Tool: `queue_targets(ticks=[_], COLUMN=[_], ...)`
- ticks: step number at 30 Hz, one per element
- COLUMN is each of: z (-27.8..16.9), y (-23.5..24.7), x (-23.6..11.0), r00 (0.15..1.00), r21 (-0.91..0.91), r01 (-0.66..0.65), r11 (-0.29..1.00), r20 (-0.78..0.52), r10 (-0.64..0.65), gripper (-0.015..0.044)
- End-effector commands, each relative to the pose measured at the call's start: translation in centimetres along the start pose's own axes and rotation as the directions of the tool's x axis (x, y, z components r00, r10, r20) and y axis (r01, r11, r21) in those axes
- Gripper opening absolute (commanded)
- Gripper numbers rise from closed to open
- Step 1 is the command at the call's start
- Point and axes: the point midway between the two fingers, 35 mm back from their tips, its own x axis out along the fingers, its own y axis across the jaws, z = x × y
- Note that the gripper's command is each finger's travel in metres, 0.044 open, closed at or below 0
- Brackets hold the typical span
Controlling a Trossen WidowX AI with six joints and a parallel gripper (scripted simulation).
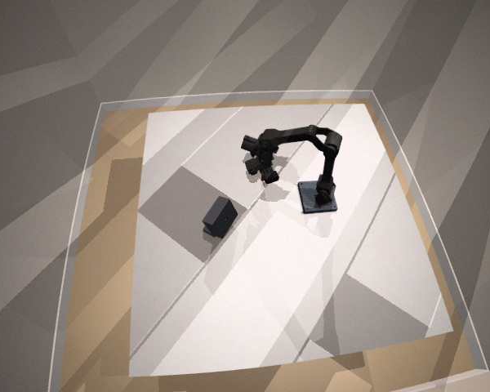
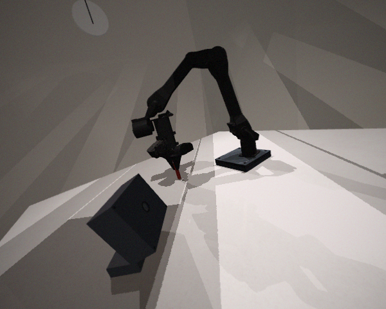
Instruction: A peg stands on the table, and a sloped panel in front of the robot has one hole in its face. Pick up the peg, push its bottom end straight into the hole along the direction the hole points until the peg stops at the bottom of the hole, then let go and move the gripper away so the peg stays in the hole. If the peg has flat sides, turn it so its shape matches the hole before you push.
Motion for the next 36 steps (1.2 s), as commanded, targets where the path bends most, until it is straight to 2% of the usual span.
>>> queue_targets(ticks=[1,18,36], z=[0.3,0.2,1.3], y=[-0.3,0.0,0.6], x=[-1.4,-7.7,-7.2], r00=[1.0,1.0,0.998], r21=[0.001,0.005,-0.075], r01=[0.008,0.005,0.053], r11=[1.0,1.0,0.996], r20=[0.006,0.0,-0.028], r10=[-0.008,-0.005,-0.055], gripper=[0.0,0.0,0.0])
